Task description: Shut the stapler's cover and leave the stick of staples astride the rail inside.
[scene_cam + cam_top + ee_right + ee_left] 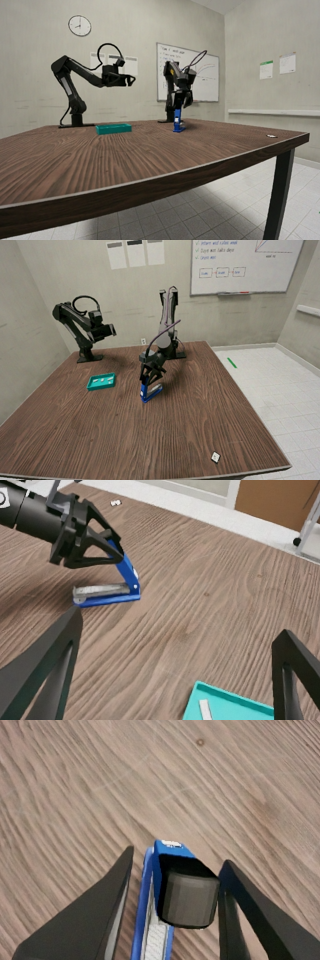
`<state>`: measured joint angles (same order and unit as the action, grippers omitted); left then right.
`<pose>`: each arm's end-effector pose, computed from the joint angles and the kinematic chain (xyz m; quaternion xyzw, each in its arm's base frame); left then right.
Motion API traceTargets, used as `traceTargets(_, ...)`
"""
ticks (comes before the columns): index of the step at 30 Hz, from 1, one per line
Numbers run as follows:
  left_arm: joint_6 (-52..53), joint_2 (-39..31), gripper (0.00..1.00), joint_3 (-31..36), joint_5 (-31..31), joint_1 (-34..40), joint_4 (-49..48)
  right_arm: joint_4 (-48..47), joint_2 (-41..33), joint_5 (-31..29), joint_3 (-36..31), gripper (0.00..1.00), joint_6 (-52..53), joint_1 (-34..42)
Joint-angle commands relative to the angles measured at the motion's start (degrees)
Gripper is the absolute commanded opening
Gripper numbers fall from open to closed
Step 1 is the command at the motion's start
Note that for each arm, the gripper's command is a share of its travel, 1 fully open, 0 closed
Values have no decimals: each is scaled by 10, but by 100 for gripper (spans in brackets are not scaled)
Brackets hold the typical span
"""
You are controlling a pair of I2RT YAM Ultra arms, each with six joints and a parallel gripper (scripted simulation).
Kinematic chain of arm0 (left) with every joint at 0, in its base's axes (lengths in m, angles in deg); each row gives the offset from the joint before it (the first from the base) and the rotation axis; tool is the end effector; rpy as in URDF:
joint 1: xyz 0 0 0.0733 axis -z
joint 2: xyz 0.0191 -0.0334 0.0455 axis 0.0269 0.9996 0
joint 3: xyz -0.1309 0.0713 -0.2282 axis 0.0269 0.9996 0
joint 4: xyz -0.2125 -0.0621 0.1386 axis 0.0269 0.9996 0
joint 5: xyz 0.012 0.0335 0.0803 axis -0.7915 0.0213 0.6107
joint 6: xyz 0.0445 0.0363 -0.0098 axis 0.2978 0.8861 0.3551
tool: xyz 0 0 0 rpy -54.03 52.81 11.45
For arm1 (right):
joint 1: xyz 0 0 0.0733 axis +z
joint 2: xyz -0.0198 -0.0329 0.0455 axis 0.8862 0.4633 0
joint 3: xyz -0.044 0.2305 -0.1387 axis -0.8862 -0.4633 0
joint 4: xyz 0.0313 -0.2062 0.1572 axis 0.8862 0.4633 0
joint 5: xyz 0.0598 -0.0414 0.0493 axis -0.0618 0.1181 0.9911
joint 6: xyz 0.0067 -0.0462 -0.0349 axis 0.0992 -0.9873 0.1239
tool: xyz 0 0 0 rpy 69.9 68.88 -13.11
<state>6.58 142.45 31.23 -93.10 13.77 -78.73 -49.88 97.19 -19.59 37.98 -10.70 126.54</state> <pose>0.2739 -0.0956 0.1937 0.3965 0.7979 -0.2041 0.4056 0.1323 0.2119 0.2669 -0.1091 0.7064 0.1700 0.6783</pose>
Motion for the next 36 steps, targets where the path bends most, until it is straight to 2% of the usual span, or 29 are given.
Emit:
traceTargets(1, 7, -22, 51, 6, -12, -10, 14, -7, 5, -7, 19, 100, 1, 3)
traceTargets(5, 15, -39, 51, 1, -19, -19, 34, -7, 5, -7, 19, 100, 1, 3)
traceTargets(6, 16, -43, 62, 1, -20, -21, 38, -7, 5, -7, 19, 100, 1, 3)
traceTargets(7, 19, -50, 64, 2, -23, -25, 46, -7, 5, -7, 19, 100, 1, 3)
traceTargets(13, 37, -89, 64, -4, -40, -49, 92, -7, 5, -7, 19, 100, 1, 3)
traceTargets(14, 32, -92, 53, -7, -37, -52, 102, -7, 5, -7, 19, 100, 1, 3)
traceTargets(18, -3, -98, 50, -24, -20, -27, 114, -7, 5, -7, 19, 100, 1, 3)
traceTargets(21, -3, -76, 50, -63, 13, -16, 148, -7, 5, -7, 19, 100, 1, 3)
traceTargets(28, 16, 1, 50, -232, 107, 17, 362, -7, 5, -7, 19, 100, 1, 3)
traceTargets(30, 16, 1, 50, -232, 107, 17, 362, -7, 5, -7, 19, 100, 1, 3)
traceTargets(36, 27, 80, 50, -382, 180, 47, 532, -7, 5, -7, 19, 100, 1, 3)
